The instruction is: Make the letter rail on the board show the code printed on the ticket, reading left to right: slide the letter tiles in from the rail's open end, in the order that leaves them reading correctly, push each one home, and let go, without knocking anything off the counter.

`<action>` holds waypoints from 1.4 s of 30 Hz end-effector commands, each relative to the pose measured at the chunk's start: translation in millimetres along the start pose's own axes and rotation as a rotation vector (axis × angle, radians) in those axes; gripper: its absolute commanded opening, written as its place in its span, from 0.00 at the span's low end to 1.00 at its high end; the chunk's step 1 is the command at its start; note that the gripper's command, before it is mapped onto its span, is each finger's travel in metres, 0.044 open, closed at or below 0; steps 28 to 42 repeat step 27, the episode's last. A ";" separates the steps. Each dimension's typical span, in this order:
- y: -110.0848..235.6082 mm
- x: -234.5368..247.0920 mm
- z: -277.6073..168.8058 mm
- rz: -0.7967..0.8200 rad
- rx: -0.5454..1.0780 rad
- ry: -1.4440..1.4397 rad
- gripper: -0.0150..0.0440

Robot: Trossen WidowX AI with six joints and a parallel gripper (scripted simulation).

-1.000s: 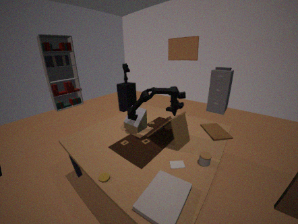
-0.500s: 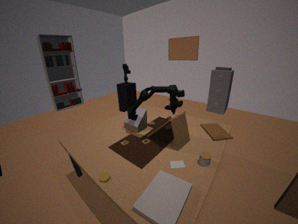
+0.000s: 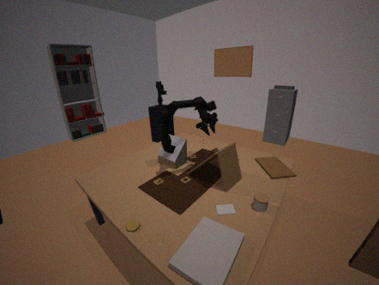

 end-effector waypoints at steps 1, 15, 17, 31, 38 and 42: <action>28.7 -37.1 -33.7 0.020 -0.191 -0.005 0.97; 35.9 -49.1 -44.9 0.032 -0.252 -0.010 1.00; 35.9 -49.1 -44.9 0.032 -0.252 -0.010 1.00; 35.9 -49.1 -44.9 0.032 -0.252 -0.010 1.00; 35.9 -49.1 -44.9 0.032 -0.252 -0.010 1.00; 35.9 -49.1 -44.9 0.032 -0.252 -0.010 1.00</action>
Point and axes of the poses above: the point midway between the two fingers, 35 mm back from their tips, its own y axis back along the fingers, its own x axis across the jaws, z = x × y, the point moved 10 cm from there along y, back along the fingers, and after that the axes turned 6 degrees about -y, right-handed, at the moved point
